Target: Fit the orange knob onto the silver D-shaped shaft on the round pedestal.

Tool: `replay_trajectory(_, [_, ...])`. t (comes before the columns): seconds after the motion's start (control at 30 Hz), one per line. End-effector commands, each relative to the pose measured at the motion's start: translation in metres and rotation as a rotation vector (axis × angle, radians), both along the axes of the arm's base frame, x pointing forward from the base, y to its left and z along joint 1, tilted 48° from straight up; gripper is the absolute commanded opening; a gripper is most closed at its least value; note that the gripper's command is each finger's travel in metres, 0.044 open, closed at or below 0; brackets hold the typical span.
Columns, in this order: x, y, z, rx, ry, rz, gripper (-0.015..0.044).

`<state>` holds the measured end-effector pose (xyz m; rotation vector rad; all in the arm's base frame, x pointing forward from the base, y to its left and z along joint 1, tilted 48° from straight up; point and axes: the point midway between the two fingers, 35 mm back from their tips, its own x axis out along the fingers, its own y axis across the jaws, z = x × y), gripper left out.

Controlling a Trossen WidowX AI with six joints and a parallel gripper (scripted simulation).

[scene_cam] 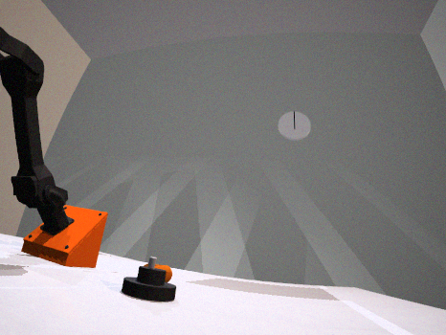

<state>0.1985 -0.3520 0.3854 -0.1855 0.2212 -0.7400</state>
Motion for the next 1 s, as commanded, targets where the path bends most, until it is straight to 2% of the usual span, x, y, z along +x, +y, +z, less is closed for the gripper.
replay_trajectory(0.0, [0.066,0.03,-0.019,-0.012,0.068,0.151,0.044])
replay_trajectory(0.27, [0.159,0.104,-0.07,0.028,0.231,0.361,0.044])
replay_trajectory(0.37, [0.179,0.128,-0.086,0.035,0.293,0.414,0.044])
replay_trajectory(0.5, [0.205,0.169,-0.137,0.106,0.443,0.482,0.044])
replay_trajectory(0.73, [0.221,0.247,-0.218,0.153,0.738,0.592,0.044])
replay_trajectory(0.97, [0.207,0.327,-0.291,0.108,1.074,0.69,0.044])
